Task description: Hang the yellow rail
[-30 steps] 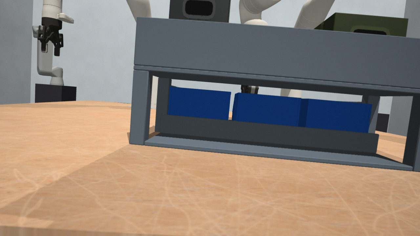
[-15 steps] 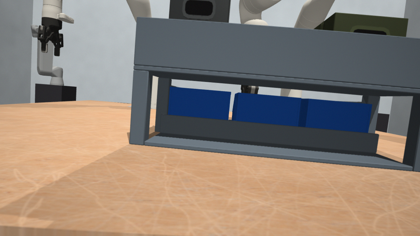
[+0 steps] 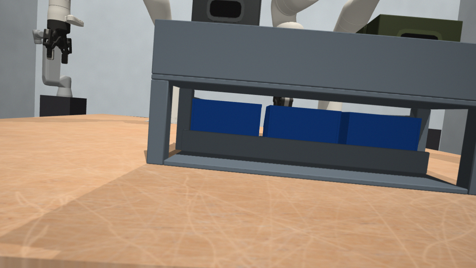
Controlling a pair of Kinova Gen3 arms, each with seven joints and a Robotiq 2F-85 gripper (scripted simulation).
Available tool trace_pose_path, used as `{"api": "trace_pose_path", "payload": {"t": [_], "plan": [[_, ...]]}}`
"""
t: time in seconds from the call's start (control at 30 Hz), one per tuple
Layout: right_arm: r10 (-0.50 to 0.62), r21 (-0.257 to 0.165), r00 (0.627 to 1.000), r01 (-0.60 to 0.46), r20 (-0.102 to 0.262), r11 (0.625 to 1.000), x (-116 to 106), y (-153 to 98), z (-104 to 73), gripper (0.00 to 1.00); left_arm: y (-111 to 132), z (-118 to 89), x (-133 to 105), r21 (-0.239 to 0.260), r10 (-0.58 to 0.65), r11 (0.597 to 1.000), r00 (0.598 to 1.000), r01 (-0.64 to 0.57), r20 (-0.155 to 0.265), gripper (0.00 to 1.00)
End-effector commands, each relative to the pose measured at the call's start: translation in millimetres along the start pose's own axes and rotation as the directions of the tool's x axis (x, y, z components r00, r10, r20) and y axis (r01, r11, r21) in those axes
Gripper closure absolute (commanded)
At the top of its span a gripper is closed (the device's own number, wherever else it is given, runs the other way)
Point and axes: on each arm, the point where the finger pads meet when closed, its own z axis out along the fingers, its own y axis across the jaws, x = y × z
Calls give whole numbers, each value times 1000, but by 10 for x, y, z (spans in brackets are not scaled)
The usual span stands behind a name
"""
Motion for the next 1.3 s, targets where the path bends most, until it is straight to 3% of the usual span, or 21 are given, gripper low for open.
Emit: {"api": "trace_pose_path", "payload": {"t": [0.0, 0.37, 0.4, 1.27], "plan": [[0, 0, 1000, 0, 2, 1000, -3, 0, -6, 2, -5, -9, 3, 2, 0, 1000, 1000, 0, -1, 566], [0, 0, 1000, 0, 2, 1000, -3, 0, -6, 2, -5, -9, 3, 2, 0, 1000, 1000, 0, -1, 566], [0, 0, 1000, 0, 2, 1000, -3, 0, -6, 2, -5, -9, 3, 2, 0, 1000, 1000, 0, -1, 903], [0, 0, 1000, 0, 2, 1000, -3, 0, -6, 2, -5, -9, 3, 2, 0, 1000, 1000, 0, -1, 903]]}}
